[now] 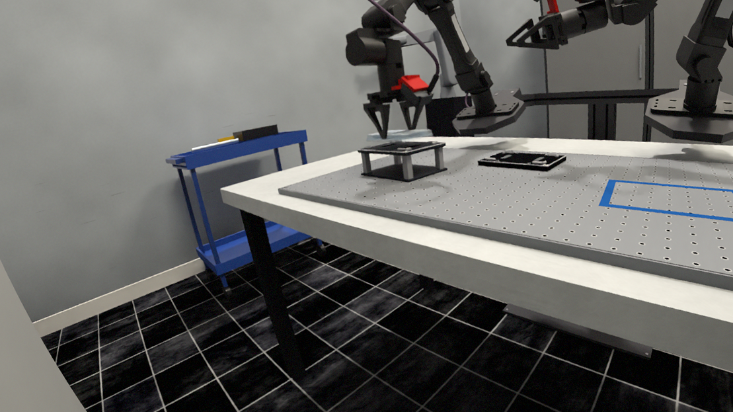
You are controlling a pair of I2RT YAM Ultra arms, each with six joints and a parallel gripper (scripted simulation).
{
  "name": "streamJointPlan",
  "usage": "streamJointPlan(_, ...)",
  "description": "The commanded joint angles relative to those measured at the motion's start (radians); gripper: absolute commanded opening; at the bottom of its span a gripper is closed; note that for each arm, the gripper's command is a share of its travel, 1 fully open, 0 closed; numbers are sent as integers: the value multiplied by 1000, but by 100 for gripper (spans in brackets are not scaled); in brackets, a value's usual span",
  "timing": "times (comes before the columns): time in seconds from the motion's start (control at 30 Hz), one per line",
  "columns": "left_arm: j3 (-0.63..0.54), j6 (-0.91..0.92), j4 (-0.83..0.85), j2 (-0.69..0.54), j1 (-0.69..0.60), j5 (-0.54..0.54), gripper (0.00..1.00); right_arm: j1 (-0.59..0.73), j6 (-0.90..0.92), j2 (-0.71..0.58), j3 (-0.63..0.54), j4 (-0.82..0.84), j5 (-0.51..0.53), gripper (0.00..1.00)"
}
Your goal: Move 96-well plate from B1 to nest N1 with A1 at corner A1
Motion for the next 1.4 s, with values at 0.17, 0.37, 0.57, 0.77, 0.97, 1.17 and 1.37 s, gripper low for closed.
streamJointPlan(0.17,4,8,28,4,-12,-5,100,-11,-14,27,-34,73,-12,79)
streamJointPlan(0.37,4,8,28,4,-12,-5,100,-10,-14,45,-62,106,-13,79)
streamJointPlan(0.57,4,8,28,4,-12,-5,100,-8,-6,28,-4,28,-12,79)
streamJointPlan(0.77,4,8,28,4,-12,-5,100,-8,-6,28,-4,28,-12,100)
streamJointPlan(0.97,4,8,28,4,-12,-5,100,9,6,-12,-39,53,0,100)
streamJointPlan(1.17,4,8,28,4,-12,-5,100,18,13,-49,-30,28,9,100)
streamJointPlan(1.37,4,8,28,4,-12,-5,100,21,15,-65,-6,-10,6,100)
